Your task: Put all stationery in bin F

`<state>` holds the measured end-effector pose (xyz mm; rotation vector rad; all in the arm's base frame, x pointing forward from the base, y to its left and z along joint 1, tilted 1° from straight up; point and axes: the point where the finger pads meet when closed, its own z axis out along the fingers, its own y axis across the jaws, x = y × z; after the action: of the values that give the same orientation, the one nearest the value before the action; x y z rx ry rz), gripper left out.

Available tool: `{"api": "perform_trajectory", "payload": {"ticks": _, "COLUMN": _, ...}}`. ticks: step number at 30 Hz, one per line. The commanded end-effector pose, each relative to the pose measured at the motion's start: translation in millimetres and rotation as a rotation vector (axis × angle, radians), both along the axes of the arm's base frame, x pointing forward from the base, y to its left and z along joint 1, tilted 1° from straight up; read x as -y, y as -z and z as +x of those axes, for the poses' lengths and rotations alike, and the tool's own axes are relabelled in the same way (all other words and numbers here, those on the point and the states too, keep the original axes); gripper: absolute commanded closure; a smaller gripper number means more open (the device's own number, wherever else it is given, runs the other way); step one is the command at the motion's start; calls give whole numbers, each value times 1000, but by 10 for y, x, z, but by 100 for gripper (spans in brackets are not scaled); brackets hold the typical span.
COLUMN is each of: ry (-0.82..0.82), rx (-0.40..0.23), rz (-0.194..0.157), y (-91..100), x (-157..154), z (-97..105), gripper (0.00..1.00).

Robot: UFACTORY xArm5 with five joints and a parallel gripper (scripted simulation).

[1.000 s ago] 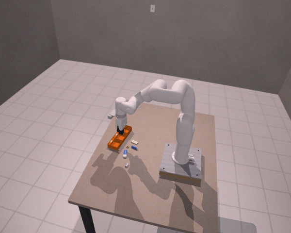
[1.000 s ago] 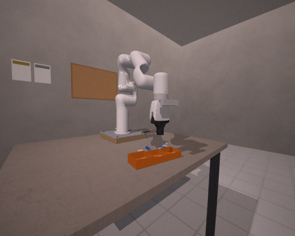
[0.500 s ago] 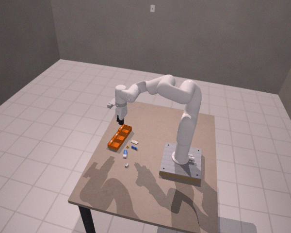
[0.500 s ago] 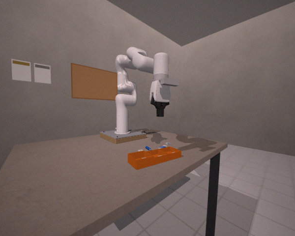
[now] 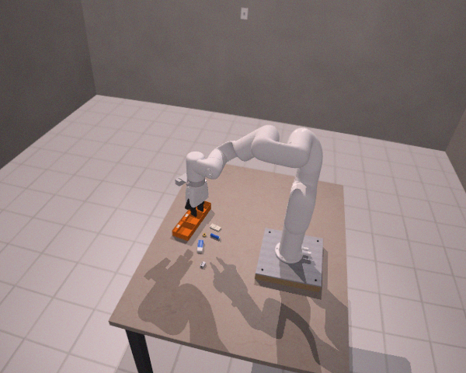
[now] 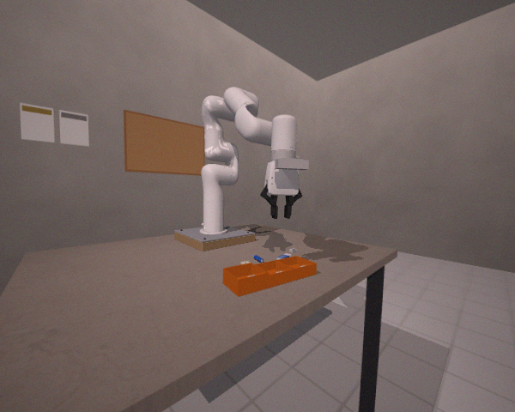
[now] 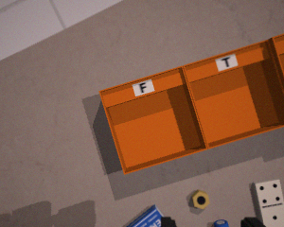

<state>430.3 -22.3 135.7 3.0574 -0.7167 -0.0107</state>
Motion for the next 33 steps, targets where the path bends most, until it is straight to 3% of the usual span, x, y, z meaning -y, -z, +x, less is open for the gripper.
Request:
{"api": "perform_trajectory", "payload": {"ticks": 1, "ry": 157, "rx": 14, "rz": 3, "y": 259, "x": -213, "z": -84, "gripper": 60}}
{"api": "perform_trajectory", "payload": {"ticks": 3, "ry": 157, "rx": 14, "rz": 3, "y": 259, "x": -213, "z": -84, "gripper": 60}}
{"api": "perform_trajectory", "payload": {"ticks": 4, "ry": 251, "rx": 14, "rz": 3, "y": 322, "x": -261, "z": -112, "gripper": 60}}
{"api": "perform_trajectory", "payload": {"ticks": 11, "ry": 471, "rx": 10, "rz": 1, "y": 761, "x": -597, "z": -302, "gripper": 60}}
{"api": "perform_trajectory", "payload": {"ticks": 18, "ry": 710, "rx": 8, "rz": -1, "y": 769, "x": -609, "z": -299, "gripper": 60}}
{"api": "perform_trajectory", "payload": {"ticks": 20, "ry": 710, "rx": 8, "rz": -1, "y": 769, "x": -609, "z": -299, "gripper": 60}}
{"api": "perform_trajectory", "payload": {"ticks": 21, "ry": 813, "rx": 15, "rz": 2, "y": 769, "x": -609, "z": -300, "gripper": 60}}
{"api": "perform_trajectory", "payload": {"ticks": 24, "ry": 900, "rx": 21, "rz": 5, "y": 769, "x": -608, "z": -304, "gripper": 60}}
{"api": "perform_trajectory", "payload": {"ticks": 33, "ry": 918, "rx": 22, "rz": 6, "y": 769, "x": -606, "z": -306, "gripper": 60}}
